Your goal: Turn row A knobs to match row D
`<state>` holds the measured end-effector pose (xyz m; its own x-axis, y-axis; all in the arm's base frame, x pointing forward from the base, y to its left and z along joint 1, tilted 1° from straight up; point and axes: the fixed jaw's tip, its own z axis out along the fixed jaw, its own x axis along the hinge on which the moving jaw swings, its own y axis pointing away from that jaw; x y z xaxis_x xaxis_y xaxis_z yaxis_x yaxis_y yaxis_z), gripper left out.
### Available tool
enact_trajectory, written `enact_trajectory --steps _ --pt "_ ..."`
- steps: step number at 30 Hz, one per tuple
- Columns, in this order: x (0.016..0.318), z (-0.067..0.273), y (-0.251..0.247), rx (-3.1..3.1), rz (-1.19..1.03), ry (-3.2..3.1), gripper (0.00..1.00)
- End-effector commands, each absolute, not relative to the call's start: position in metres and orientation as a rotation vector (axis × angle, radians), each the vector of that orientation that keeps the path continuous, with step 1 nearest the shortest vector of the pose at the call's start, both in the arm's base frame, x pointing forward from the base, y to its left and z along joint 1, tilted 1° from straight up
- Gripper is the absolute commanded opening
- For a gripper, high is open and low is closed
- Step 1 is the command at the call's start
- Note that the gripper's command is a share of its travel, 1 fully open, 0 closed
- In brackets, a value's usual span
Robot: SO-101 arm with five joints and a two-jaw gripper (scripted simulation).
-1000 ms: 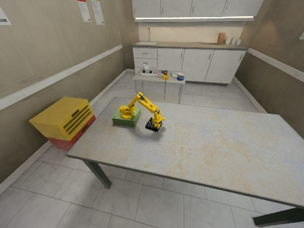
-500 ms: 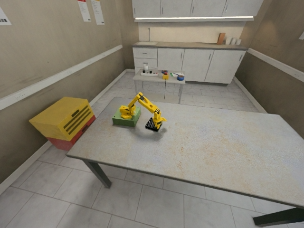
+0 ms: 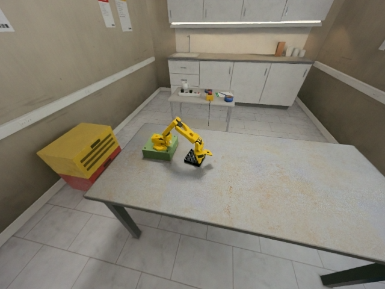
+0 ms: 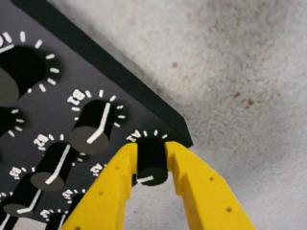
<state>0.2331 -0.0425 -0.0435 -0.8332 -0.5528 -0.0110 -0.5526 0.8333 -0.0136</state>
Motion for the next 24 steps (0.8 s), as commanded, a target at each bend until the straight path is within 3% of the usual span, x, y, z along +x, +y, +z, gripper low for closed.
enact_trajectory --steps 1,24 --pt "0.2289 -0.0468 -0.043 -0.805 0.006 3.044 0.01" --pt "0.2309 -0.0468 -0.0423 -0.237 0.004 3.141 0.01"
